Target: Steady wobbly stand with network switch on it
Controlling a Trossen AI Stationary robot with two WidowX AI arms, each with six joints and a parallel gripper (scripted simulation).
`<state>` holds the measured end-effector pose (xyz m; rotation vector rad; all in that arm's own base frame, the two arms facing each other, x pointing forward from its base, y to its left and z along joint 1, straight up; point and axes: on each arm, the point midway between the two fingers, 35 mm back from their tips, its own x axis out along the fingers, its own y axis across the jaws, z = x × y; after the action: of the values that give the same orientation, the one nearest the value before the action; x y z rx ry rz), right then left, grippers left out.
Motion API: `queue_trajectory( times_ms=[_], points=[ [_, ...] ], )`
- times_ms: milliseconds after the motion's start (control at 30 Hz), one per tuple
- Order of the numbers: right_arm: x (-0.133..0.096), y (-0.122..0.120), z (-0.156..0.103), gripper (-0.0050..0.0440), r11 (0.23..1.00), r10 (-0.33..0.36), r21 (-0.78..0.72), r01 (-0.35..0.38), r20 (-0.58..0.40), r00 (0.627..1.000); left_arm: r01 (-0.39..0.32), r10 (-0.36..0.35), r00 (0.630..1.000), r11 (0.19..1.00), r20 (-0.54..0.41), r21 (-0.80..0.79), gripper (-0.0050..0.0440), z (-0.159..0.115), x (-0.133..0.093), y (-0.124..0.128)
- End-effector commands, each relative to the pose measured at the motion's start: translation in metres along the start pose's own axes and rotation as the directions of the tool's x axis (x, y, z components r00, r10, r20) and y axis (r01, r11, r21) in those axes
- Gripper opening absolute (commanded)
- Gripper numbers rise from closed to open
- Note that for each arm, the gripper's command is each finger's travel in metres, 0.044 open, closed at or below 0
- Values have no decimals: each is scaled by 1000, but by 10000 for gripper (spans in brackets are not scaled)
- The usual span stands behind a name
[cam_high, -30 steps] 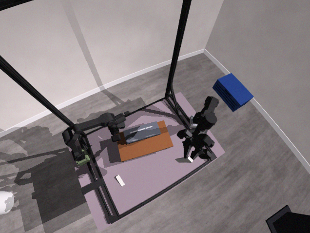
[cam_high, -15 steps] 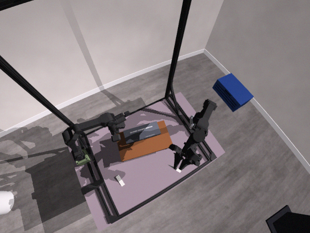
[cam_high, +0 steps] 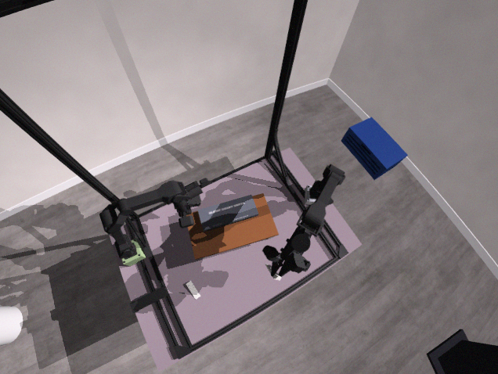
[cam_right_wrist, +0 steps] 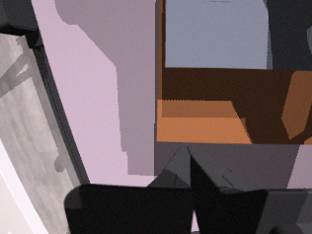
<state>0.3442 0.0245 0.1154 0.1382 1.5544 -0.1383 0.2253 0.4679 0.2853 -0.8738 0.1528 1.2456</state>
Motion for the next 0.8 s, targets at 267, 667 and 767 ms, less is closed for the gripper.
queue_trajectory(
  times_ms=[267, 667, 767],
  points=[
    [0, 0, 0, 0, 1000, 0, 0, 0, 0, 1000, -261, 230, 917, 964, -325, -54, 0, -99, 50, 67],
    [0, 0, 0, 0, 1000, 0, 0, 0, 0, 1000, -504, 407, 720, 863, -563, -20, 0, -180, 55, 124],
    [0, 0, 0, 0, 1000, 0, 0, 0, 0, 1000, -563, 445, 652, 827, -614, 1, 0, -200, 53, 138]
  ],
)
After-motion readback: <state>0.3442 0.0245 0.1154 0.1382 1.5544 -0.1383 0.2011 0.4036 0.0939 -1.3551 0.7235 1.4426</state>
